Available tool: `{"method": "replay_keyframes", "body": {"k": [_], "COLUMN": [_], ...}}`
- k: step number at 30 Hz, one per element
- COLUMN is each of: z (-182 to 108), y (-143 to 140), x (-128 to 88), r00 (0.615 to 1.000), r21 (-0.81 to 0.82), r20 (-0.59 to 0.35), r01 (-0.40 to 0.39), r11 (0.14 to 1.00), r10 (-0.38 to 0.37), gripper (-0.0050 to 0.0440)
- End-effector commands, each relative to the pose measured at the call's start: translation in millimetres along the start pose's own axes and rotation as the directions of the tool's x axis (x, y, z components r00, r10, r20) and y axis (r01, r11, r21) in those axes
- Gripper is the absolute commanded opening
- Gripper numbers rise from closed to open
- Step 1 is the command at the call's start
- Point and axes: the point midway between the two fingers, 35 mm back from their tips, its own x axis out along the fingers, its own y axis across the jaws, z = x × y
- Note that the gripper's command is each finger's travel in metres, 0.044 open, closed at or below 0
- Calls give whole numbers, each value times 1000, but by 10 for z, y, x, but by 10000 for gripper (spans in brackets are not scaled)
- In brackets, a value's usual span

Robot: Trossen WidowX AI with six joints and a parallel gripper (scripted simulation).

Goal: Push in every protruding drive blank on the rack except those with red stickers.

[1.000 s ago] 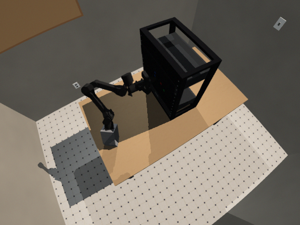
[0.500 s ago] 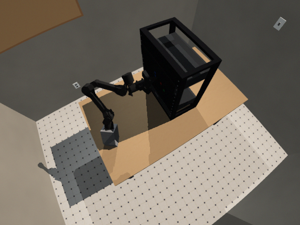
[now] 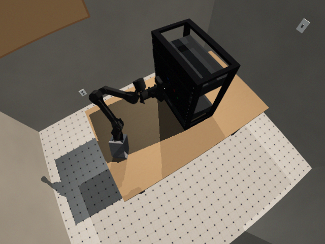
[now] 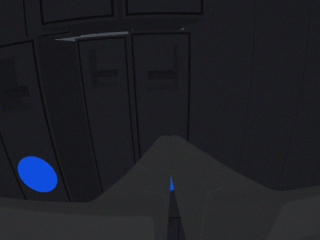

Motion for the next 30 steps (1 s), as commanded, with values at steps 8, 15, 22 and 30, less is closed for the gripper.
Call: {"method": "replay_keyframes", "body": {"k": [8, 15, 22, 30], "z": [-85, -85, -85, -99], "y": [136, 136, 136, 163], "x": [35, 35, 35, 64], "r00": [999, 999, 999, 999], "r21": [-20, -20, -20, -20], "r20": [-17, -17, -17, -17], "r01": [-32, -32, -32, -32], "r11": [999, 999, 999, 999], "r10": [32, 32, 32, 32], "gripper": [0, 0, 0, 0]}}
